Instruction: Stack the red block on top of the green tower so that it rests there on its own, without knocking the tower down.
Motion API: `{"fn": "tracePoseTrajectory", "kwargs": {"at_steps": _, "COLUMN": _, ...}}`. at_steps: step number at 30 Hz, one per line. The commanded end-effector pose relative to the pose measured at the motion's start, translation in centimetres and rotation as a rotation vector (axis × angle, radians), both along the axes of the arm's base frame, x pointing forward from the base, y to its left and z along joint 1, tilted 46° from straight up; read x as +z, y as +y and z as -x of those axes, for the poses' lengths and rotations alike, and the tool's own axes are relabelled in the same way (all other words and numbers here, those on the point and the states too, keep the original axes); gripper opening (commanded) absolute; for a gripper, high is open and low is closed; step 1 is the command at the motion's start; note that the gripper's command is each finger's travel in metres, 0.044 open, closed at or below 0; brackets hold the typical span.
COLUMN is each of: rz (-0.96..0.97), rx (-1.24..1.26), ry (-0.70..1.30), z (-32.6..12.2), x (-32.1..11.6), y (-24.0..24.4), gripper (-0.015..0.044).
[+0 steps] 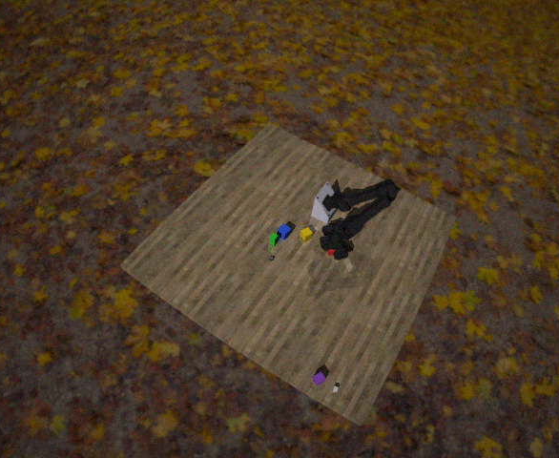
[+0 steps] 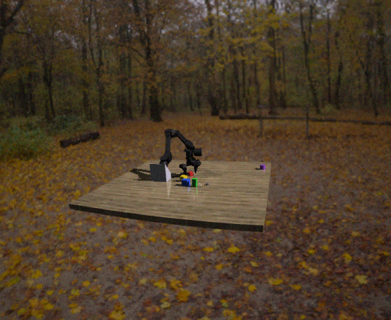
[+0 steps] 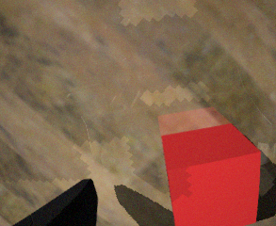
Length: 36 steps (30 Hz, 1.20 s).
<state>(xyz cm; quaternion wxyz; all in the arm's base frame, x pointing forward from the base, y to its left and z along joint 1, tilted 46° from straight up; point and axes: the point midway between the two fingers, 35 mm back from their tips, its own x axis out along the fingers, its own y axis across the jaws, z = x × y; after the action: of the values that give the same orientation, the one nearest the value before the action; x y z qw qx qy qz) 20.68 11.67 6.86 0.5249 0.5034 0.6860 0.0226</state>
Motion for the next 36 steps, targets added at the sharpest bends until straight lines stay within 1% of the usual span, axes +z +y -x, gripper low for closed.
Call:
{"fn": "tracePoseTrajectory", "kwargs": {"at_steps": 1, "rz": 0.002, "rx": -0.002, "ry": 0.01, "z": 0.18, "x": -0.28, "y": 0.14, "gripper": 0.044}}
{"fn": "tracePoseTrajectory", "kwargs": {"at_steps": 13, "rz": 0.002, "rx": -0.002, "ry": 0.01, "z": 0.18, "x": -0.23, "y": 0.09, "gripper": 0.044}}
{"fn": "tracePoseTrajectory", "kwargs": {"at_steps": 25, "rz": 0.002, "rx": -0.002, "ry": 0.01, "z": 0.18, "x": -0.23, "y": 0.09, "gripper": 0.0125}}
{"fn": "tracePoseTrajectory", "kwargs": {"at_steps": 32, "rz": 0.002, "rx": -0.002, "ry": 0.01, "z": 0.18, "x": -0.23, "y": 0.09, "gripper": 0.0078}}
{"fn": "tracePoseTrajectory", "kwargs": {"at_steps": 35, "rz": 0.003, "rx": -0.002, "ry": 0.01, "z": 0.17, "x": 0.03, "y": -0.2, "gripper": 0.0}}
{"fn": "tracePoseTrajectory", "kwargs": {"at_steps": 36, "rz": 0.003, "rx": -0.002, "ry": 0.01, "z": 0.17, "x": 0.2, "y": -0.38, "gripper": 0.0}}
